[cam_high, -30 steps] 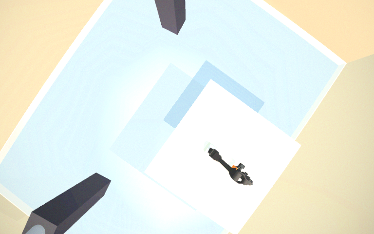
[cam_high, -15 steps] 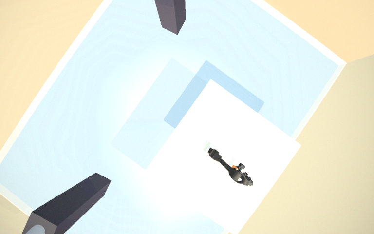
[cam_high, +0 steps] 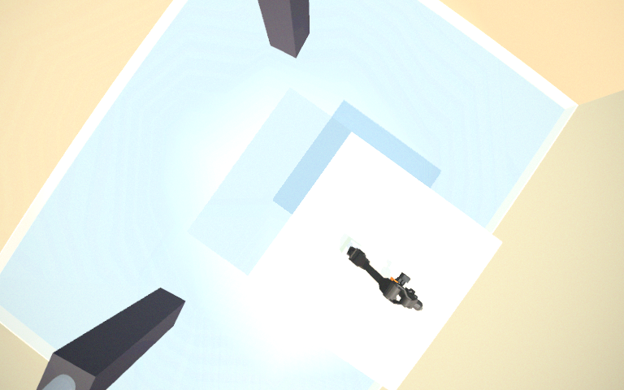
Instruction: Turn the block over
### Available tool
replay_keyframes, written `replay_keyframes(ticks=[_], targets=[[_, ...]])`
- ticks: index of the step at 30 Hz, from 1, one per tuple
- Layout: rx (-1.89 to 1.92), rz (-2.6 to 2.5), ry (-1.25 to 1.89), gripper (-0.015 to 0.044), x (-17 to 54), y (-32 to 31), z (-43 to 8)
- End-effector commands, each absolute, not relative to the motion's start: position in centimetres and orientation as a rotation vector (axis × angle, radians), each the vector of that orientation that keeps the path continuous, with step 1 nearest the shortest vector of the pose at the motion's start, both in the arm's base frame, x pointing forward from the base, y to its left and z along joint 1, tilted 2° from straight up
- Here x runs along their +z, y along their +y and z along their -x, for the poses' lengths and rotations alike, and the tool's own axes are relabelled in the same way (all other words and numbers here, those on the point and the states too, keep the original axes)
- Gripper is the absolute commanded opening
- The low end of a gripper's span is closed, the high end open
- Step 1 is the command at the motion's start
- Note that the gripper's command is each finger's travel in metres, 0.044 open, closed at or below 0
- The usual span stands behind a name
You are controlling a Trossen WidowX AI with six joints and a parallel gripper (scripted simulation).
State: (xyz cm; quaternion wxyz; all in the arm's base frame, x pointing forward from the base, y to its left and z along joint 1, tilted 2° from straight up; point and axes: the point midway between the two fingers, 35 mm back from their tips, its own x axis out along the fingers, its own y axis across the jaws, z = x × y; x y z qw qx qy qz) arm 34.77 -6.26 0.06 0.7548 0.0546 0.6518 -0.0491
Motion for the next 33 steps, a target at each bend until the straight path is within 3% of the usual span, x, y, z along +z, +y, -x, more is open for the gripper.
replay_keyframes(ticks=[1,33], targets=[[-0.111,-0.120,1.354,0.0000,-0.2,-6.2,-34.8],[-0.127,-0.090,0.947,0.0000,-1.3,-6.2,-34.7]])
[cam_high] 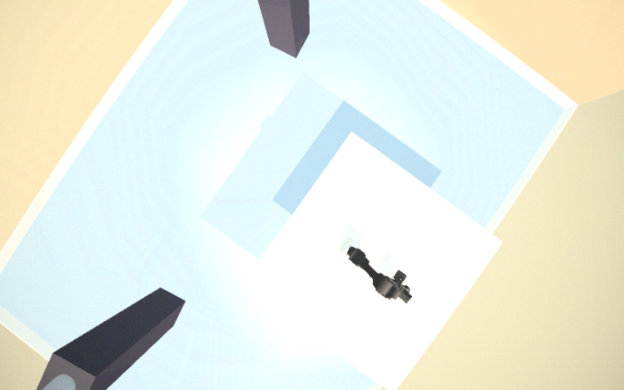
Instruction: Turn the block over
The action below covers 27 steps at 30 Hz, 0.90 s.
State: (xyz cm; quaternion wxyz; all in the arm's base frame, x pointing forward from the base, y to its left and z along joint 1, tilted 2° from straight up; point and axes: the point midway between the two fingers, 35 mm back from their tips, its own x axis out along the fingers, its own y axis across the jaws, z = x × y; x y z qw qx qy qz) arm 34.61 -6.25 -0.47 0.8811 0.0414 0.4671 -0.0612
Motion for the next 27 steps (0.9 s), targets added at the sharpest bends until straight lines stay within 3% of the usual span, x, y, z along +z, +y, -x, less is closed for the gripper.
replay_keyframes(ticks=[1,27], targets=[[-0.128,-0.089,0.934,0.0000,-1.5,-6.2,-34.8],[-0.138,-0.065,0.589,0.0000,-3.9,-6.2,-34.8]])
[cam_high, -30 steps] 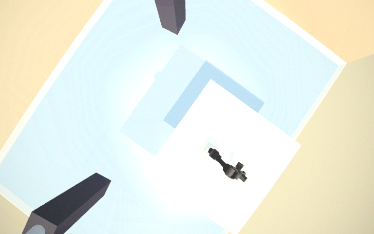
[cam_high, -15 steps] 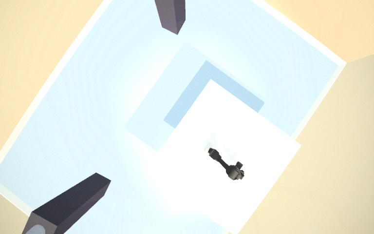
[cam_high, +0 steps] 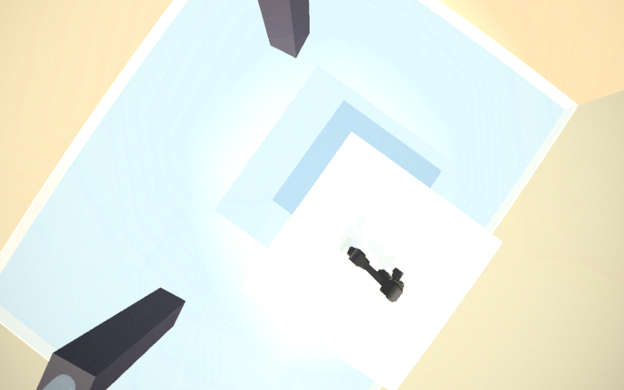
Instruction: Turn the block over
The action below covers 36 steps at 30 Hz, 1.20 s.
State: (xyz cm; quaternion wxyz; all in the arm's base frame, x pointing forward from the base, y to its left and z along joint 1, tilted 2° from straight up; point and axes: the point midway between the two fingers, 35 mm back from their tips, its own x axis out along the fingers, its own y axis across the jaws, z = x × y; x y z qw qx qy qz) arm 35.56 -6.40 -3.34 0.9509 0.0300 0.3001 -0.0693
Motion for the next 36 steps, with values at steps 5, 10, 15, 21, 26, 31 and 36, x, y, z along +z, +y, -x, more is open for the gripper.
replay_keyframes(ticks=[5,10,15,21,26,31,36], targets=[[-0.139,-0.060,0.523,0.0000,-3.62,-6.06,-34.19],[-0.140,-0.058,0.491,0.0000,-3.38,-6.00,-33.85],[-0.140,-0.056,0.467,0.0000,-3.10,-6.00,-33.80],[-0.140,-0.056,0.465,0.0000,-3.08,-5.99,-33.80],[-0.140,-0.056,0.465,0.0000,-3.08,-5.99,-33.80],[-0.140,-0.056,0.465,0.0079,-3.08,-5.99,-33.80],[-0.140,-0.056,0.465,0.0210,-3.08,-5.99,-33.80]])
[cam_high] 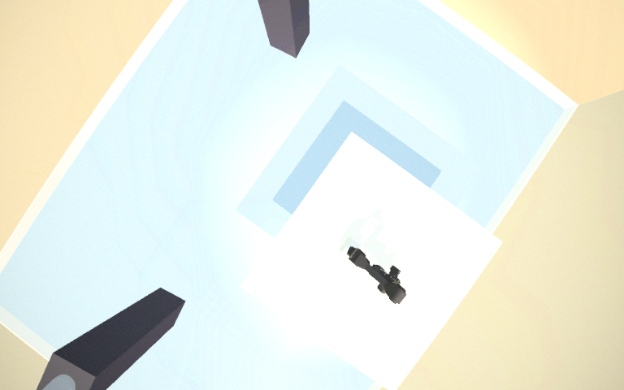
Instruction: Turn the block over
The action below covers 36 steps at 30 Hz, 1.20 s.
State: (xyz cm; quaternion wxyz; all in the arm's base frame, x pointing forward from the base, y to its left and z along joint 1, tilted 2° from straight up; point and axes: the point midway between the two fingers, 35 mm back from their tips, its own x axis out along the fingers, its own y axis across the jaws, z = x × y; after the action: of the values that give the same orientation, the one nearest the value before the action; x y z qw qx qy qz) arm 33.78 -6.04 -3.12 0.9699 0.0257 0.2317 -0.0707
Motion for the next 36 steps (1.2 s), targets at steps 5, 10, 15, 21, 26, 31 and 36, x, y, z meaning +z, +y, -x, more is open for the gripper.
replay_keyframes(ticks=[5,10,15,21,26,31,36], targets=[[-0.140,-0.056,0.465,0.0341,-3.08,-5.99,-33.80],[-0.140,-0.056,0.465,0.0440,-3.08,-5.99,-33.80],[-0.140,-0.056,0.465,0.0440,-3.08,-5.99,-33.80],[-0.140,-0.056,0.465,0.0440,-3.08,-5.99,-33.80],[-0.140,-0.056,0.465,0.0440,-3.08,-5.99,-33.80],[-0.140,-0.056,0.465,0.0440,-3.08,-5.99,-33.80],[-0.140,-0.056,0.465,0.0440,-3.08,-5.99,-33.80]])
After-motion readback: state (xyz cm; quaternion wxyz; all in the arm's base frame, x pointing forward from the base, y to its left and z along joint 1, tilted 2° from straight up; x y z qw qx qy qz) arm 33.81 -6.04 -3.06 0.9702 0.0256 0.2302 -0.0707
